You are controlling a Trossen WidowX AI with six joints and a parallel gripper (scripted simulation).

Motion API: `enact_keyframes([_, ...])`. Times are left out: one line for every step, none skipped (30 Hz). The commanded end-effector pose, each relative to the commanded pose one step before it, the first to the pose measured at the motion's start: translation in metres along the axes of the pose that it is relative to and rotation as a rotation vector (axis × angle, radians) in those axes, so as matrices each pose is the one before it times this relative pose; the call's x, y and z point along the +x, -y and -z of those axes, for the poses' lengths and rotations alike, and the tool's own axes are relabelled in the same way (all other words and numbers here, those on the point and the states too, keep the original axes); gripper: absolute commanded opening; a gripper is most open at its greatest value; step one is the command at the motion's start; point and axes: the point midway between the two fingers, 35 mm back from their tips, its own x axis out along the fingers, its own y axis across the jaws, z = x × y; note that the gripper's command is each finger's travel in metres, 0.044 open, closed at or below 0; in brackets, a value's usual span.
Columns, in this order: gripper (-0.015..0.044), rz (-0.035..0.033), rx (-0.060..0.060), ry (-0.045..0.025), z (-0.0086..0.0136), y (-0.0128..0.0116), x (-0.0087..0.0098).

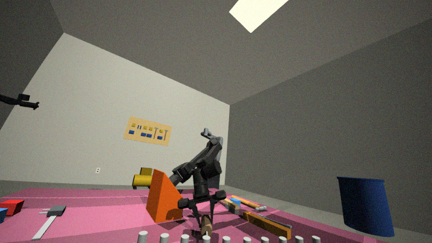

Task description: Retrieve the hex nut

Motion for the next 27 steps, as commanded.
enact_keyframes([0.0, 0.01188, -0.015, -0.00616, 0.00491, 0.00482, 0.00027])
enact_keyframes([0.0, 0.00003, -0.0001, -0.00001, 0.00044, 0.00003, 0.0002])
enact_keyframes([0.0, 0.00003, -0.0001, -0.00001, 0.00045, 0.00003, 0.0002])
enact_keyframes([0.0, 0.00003, -0.0001, -0.00001, 0.00045, 0.00003, 0.0002])
enact_keyframes([0.0, 0.00003, -0.0001, -0.00002, 0.00046, 0.00003, 0.0002])
enact_keyframes([0.0, 0.00003, -0.0001, -0.00002, 0.00045, 0.00003, 0.0002])
enact_keyframes([0.0, 0.00004, -0.0001, -0.00002, 0.00045, 0.00003, 0.0002])
enact_keyframes([0.0, 0.00004, -0.0001, -0.00002, 0.00046, 0.00003, 0.0002])
enact_keyframes([0.0, 0.00004, -0.0001, -0.00002, 0.00046, 0.00003, 0.0002])
enact_keyframes([0.0, 0.00004, -0.0001, -0.00002, 0.00046, 0.00003, 0.0002])
enact_keyframes([0.0, 0.00003, -0.0001, -0.00002, 0.00046, 0.00003, 0.0002])
enact_keyframes([0.0, 0.00003, -0.0001, -0.00002, 0.00047, 0.00003, 0.0002])
enact_keyframes([0.0, 0.00003, -0.0001, -0.00003, 0.00047, 0.00003, 0.0002])
enact_keyframes([0.0, 0.00003, -0.0001, -0.00003, 0.00048, 0.00002, 0.0002])
enact_keyframes([0.0, 0.00002, -0.0001, -0.00003, 0.00047, 0.00002, 0.0002])
enact_keyframes([0.0, 0.00002, -0.0001, -0.00003, 0.00048, 0.00002, 0.0002])
enact_keyframes([0.0, 0.00002, -0.0001, -0.00003, 0.00047, 0.00002, 0.0002])
enact_keyframes([0.0, 0.00002, -0.0001, -0.00003, 0.00047, 0.00002, 0.0002])
enact_keyframes([0.0, 0.00002, -0.0001, -0.00003, 0.00048, 0.00002, 0.0002])
enact_keyframes([0.0, 0.00002, 0.0, -0.00003, 0.00047, 0.00002, 0.0002])
enact_keyframes([0.0, 0.00001, 0.0, -0.00003, 0.00049, 0.00002, 0.0002])
enact_keyframes([0.0, 0.00001, 0.0, -0.00003, 0.00048, 0.00002, 0.0002])
enact_keyframes([0.0, 0.00001, 0.0, -0.00003, 0.00048, 0.00002, 0.0002])
enact_keyframes([0.0, 0.00001, 0.0, -0.00003, 0.00048, 0.00002, 0.0002])
enact_keyframes([0.0, 0.00001, 0.0, -0.00004, 0.00049, 0.00002, 0.00021])
enact_keyframes([0.0, 0.00001, 0.0, -0.00004, 0.00049, 0.00002, 0.00021])
enact_keyframes([0.0, 0.00001, 0.0, -0.00004, 0.00049, 0.00001, 0.00021])
